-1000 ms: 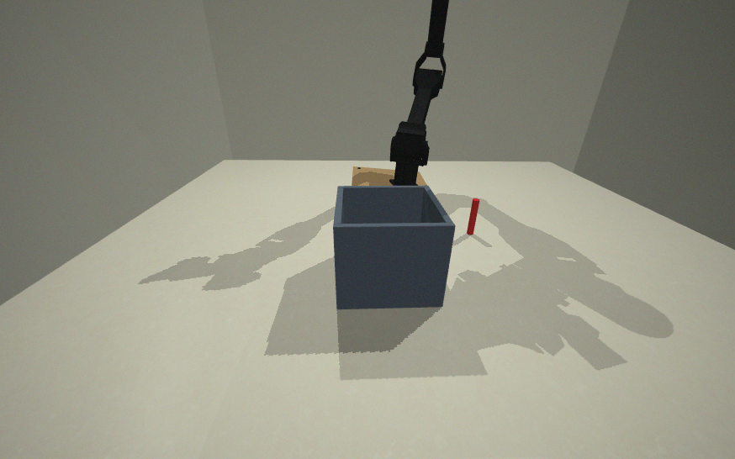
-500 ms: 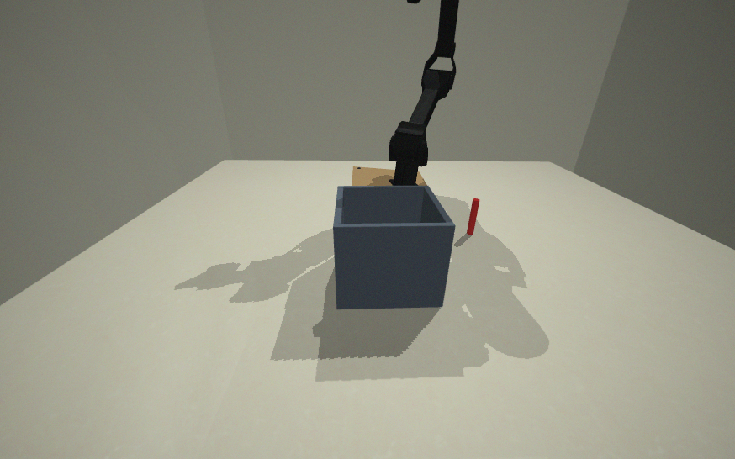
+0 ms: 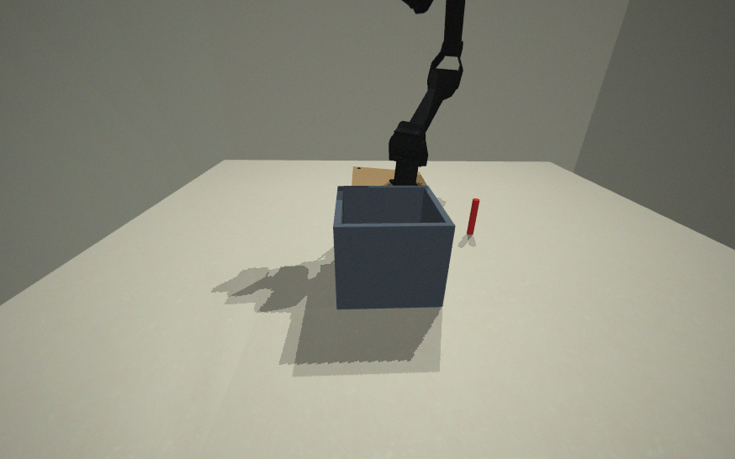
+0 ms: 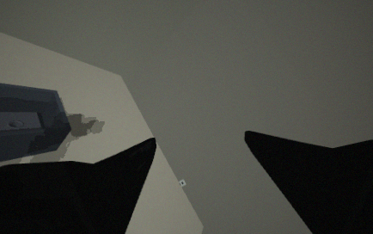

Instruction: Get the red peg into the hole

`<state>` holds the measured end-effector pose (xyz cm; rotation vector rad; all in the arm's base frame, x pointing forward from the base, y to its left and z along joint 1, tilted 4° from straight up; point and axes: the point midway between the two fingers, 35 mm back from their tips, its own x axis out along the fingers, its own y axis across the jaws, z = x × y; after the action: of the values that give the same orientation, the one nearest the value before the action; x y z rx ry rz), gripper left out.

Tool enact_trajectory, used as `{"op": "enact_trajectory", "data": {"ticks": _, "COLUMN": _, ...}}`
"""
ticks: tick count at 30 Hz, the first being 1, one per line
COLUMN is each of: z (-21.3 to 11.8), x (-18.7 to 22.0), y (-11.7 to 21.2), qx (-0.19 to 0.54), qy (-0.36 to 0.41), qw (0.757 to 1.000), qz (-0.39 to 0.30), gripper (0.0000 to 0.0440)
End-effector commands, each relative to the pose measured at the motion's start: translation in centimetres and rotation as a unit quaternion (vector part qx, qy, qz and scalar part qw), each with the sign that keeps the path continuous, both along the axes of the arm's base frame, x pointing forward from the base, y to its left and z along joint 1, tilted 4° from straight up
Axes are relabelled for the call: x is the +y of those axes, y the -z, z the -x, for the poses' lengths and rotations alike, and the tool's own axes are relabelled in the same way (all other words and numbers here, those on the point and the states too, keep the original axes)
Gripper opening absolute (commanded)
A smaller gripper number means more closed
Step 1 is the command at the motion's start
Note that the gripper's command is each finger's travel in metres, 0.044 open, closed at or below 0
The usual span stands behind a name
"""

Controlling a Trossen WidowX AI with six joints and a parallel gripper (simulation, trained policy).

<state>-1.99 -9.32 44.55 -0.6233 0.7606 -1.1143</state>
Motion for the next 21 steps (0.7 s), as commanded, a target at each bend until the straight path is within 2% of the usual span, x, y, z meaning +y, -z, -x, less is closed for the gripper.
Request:
{"op": "enact_trajectory", "data": {"ticks": 1, "z": -0.6, "x": -0.2, "y": 0.8, "qx": -0.004, "qy": -0.001, "qw": 1.0, "qz": -0.023, "gripper": 0.044}}
{"op": "enact_trajectory", "data": {"ticks": 12, "z": -3.9, "x": -1.8, "y": 1.9, "qx": -0.013, "qy": -0.034, "qw": 0.997, "qz": -0.07, "gripper": 0.044}}
{"op": "enact_trajectory", "data": {"ticks": 21, "z": -8.2, "x": -2.6, "y": 2.4, "qx": -0.06, "qy": -0.086, "qw": 0.987, "qz": -0.125, "gripper": 0.044}}
